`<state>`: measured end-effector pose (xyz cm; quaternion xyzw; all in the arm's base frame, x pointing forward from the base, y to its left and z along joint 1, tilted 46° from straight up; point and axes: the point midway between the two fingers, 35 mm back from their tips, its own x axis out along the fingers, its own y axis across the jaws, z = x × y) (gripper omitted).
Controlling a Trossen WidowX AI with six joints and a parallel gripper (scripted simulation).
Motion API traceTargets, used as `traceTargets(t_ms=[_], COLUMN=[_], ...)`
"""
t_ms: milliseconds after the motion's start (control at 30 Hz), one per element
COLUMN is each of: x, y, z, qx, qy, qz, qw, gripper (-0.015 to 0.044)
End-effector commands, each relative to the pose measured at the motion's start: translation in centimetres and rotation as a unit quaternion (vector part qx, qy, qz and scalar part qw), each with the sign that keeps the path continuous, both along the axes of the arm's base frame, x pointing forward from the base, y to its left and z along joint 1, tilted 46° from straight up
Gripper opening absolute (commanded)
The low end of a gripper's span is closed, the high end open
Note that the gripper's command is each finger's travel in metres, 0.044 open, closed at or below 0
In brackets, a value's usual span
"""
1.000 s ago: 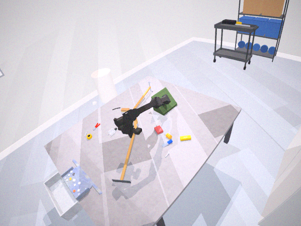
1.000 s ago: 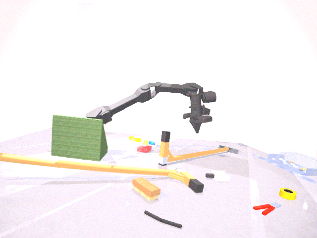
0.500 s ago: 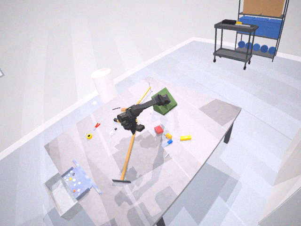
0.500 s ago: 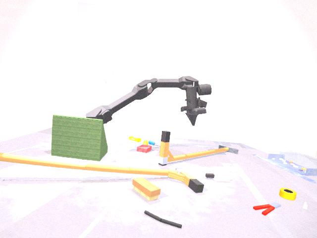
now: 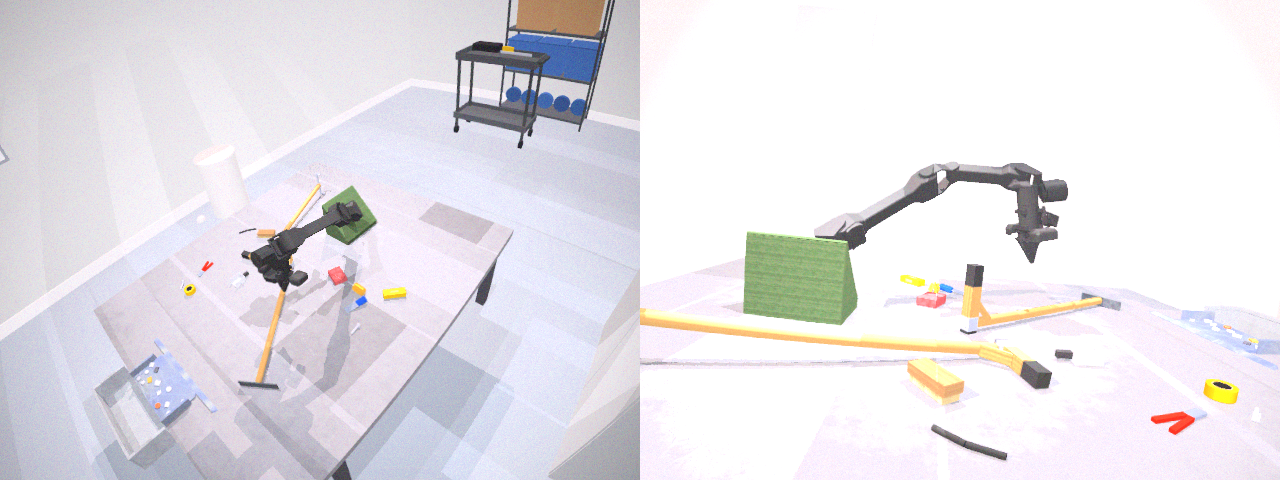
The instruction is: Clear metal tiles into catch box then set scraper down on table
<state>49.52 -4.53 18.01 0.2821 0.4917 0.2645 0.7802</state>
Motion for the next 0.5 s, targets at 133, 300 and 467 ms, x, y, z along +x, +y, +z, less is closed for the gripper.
traceTargets(t_ms=[133,300,467], x=[0.5,0.8,1.1], y=[1.1,1.8,2.5], z=[-1.2,-1.9,-2.7], qx=[-0.004,-0.006,-0.007], qy=[0.000,-0.002,-0.003], qz=[0.001,0.004,0.006], qw=[1.000,1.000,1.000], gripper=[0.0000,0.0000,0.0000])
